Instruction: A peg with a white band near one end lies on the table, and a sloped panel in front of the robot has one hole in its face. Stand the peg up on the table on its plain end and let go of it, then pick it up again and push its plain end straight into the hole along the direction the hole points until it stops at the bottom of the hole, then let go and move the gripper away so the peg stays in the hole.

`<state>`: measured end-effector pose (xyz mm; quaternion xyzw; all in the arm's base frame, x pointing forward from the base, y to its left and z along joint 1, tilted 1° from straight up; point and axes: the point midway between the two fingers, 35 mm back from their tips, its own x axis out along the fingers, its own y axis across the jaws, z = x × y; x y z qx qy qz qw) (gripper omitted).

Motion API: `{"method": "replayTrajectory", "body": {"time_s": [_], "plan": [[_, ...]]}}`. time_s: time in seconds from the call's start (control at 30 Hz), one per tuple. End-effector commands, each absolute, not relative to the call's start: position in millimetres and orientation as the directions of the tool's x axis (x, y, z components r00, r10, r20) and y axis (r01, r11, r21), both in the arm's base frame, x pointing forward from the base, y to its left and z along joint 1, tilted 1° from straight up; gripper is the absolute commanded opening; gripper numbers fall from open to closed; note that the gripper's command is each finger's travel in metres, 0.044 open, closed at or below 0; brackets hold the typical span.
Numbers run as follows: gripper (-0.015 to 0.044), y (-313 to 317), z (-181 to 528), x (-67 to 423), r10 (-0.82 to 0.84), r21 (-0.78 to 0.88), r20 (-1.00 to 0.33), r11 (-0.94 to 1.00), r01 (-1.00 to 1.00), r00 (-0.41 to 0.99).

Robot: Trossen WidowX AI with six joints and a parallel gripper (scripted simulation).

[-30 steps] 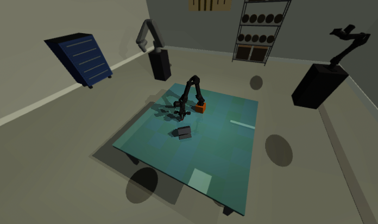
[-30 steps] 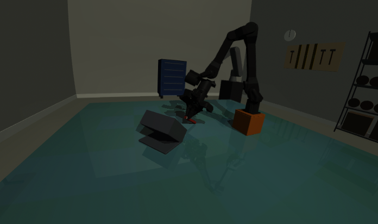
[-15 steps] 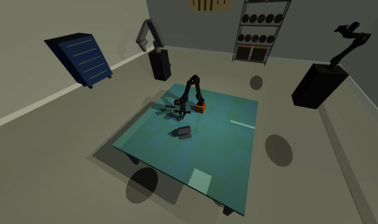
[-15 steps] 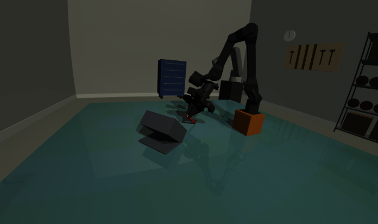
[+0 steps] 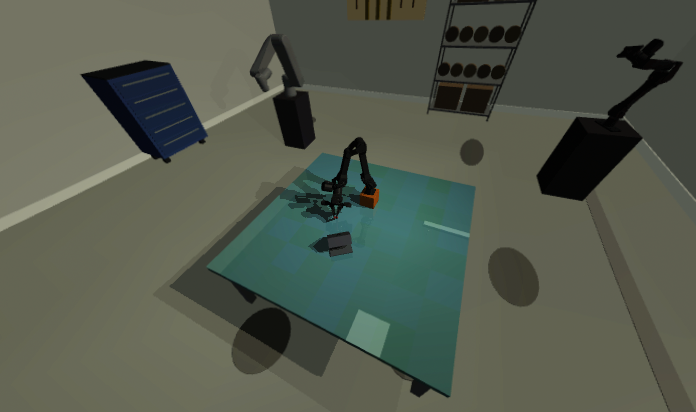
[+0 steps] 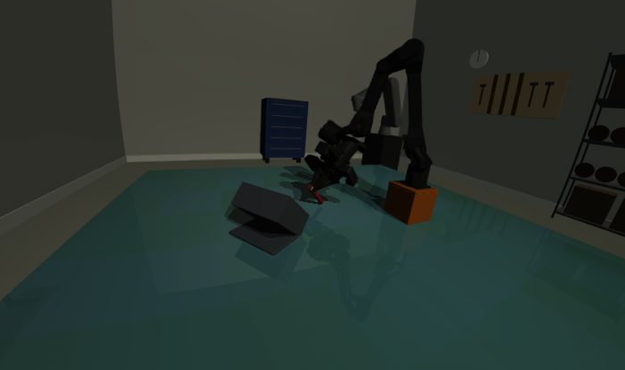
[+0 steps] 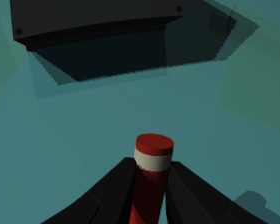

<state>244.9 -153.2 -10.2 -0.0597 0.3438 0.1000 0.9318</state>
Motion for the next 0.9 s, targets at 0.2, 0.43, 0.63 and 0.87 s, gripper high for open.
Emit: {"method": "replayTrajectory", "body": {"time_s": [0.2, 0.43, 0.63, 0.87], "plan": [[0.0049, -154, -10, 238, 0.168, -0.038, -0.579, 0.972, -0.232, 0.798], [0.0049, -154, -10, 233, 0.177, -0.038, -0.529, 0.972, -0.232, 0.83], [0.0049, -155, -10, 229, 0.185, -0.038, -0.485, 0.972, -0.232, 0.855], [0.0049, -156, -10, 224, 0.194, -0.037, -0.431, 0.972, -0.232, 0.881]]}}
